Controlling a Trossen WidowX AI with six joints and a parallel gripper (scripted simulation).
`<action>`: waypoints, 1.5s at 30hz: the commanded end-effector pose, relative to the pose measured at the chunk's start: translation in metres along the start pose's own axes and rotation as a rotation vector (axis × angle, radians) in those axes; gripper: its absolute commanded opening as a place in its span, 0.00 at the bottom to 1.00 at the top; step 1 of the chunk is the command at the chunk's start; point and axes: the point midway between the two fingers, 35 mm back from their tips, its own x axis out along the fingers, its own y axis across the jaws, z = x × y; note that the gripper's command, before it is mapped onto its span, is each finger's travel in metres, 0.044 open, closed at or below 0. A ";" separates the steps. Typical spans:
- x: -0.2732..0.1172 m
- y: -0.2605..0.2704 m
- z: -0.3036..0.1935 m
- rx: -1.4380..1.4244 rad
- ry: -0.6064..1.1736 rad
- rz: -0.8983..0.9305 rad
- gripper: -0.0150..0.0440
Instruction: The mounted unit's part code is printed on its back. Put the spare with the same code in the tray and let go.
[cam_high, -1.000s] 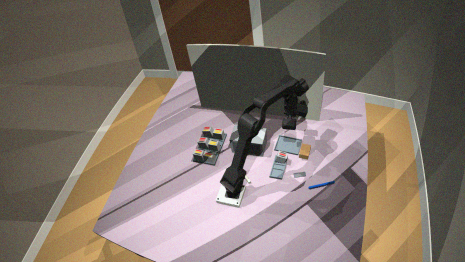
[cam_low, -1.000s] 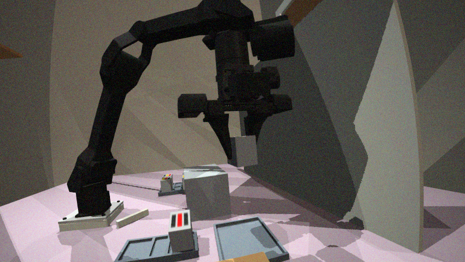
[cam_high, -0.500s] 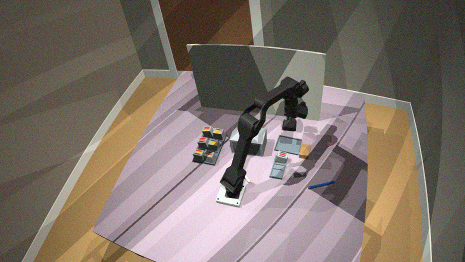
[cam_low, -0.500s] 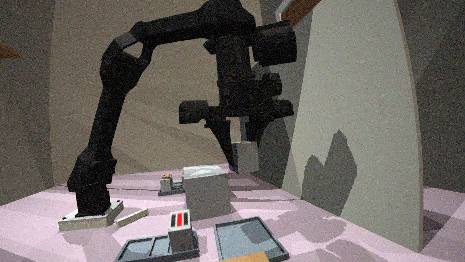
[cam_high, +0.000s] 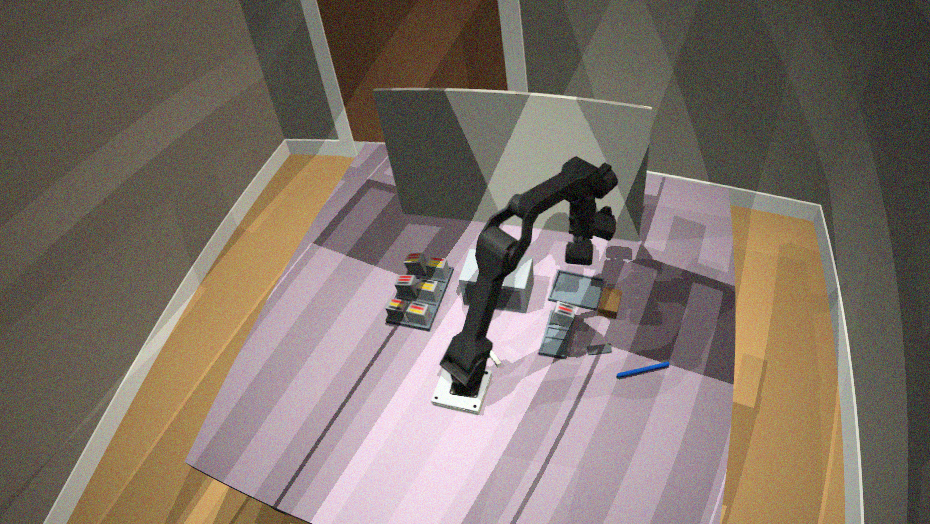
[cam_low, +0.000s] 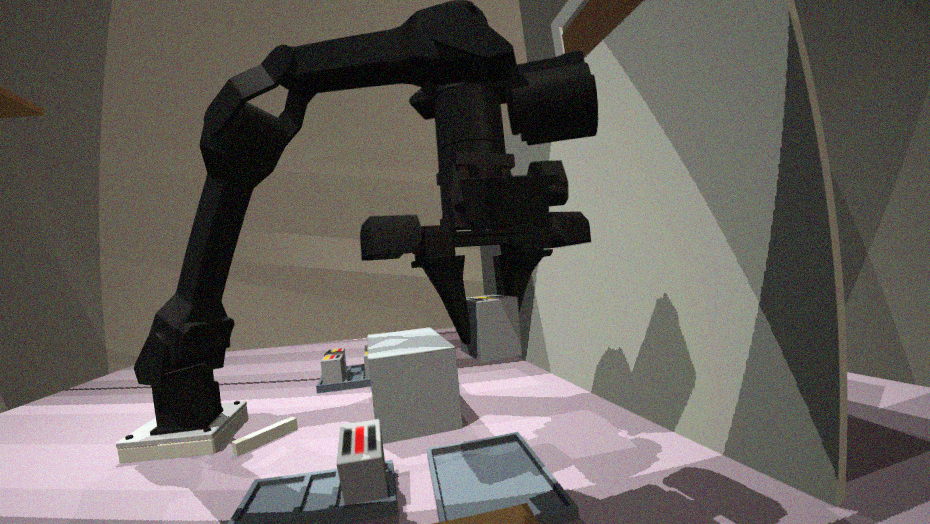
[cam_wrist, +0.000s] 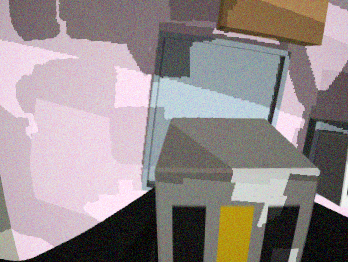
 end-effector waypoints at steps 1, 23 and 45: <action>0.004 0.001 0.000 0.005 0.002 0.000 0.25; 0.019 0.002 0.001 0.005 0.002 0.000 0.25; 0.034 0.002 0.001 0.005 0.002 0.000 0.25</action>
